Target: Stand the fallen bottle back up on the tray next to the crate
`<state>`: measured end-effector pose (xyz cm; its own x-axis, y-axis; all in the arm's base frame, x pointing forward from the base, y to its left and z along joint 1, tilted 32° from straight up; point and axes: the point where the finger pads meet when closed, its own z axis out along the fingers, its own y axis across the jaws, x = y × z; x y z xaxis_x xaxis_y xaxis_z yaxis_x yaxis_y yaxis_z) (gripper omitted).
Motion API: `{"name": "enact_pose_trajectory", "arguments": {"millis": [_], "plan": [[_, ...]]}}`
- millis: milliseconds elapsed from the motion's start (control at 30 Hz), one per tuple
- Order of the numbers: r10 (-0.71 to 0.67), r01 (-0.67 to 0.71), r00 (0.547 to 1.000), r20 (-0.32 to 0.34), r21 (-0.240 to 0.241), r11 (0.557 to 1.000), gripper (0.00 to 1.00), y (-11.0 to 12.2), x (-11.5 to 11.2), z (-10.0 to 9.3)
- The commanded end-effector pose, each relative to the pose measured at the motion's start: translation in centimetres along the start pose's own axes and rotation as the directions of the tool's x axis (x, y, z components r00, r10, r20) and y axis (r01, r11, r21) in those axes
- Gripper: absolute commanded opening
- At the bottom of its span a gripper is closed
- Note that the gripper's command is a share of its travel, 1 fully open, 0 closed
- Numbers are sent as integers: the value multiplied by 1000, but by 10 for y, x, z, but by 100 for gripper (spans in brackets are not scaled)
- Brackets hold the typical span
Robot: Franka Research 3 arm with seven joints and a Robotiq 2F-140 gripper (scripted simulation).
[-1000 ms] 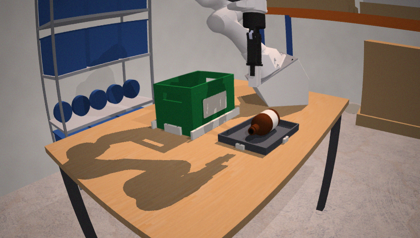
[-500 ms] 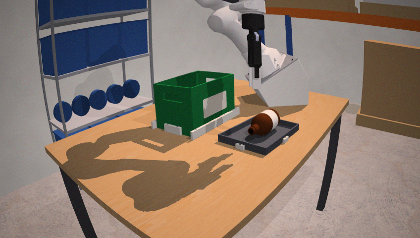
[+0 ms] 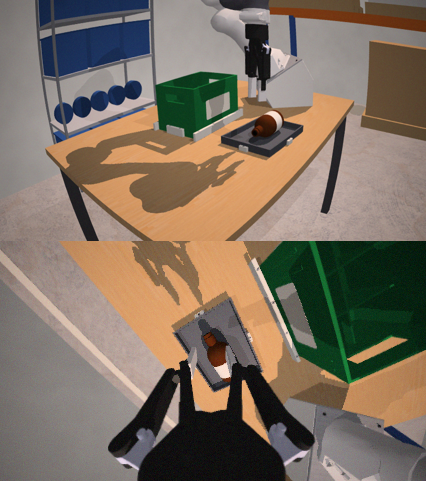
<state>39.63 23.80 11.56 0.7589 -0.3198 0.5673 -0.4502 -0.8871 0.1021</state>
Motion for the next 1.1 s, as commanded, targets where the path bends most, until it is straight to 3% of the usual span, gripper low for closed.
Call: {"name": "enact_pose_trajectory", "arguments": {"millis": [0,133,367,633,1067], "plan": [[-271,272,961,45,-12,962,38,-5,-4,11],[-317,318,947,51,-16,948,38,-5,-5,18],[-501,504,861,88,-13,864,38,-4,-6,42],[-501,504,861,88,-13,864,38,-3,-8,62],[-501,504,861,88,-13,864,38,-2,-8,75]]}}
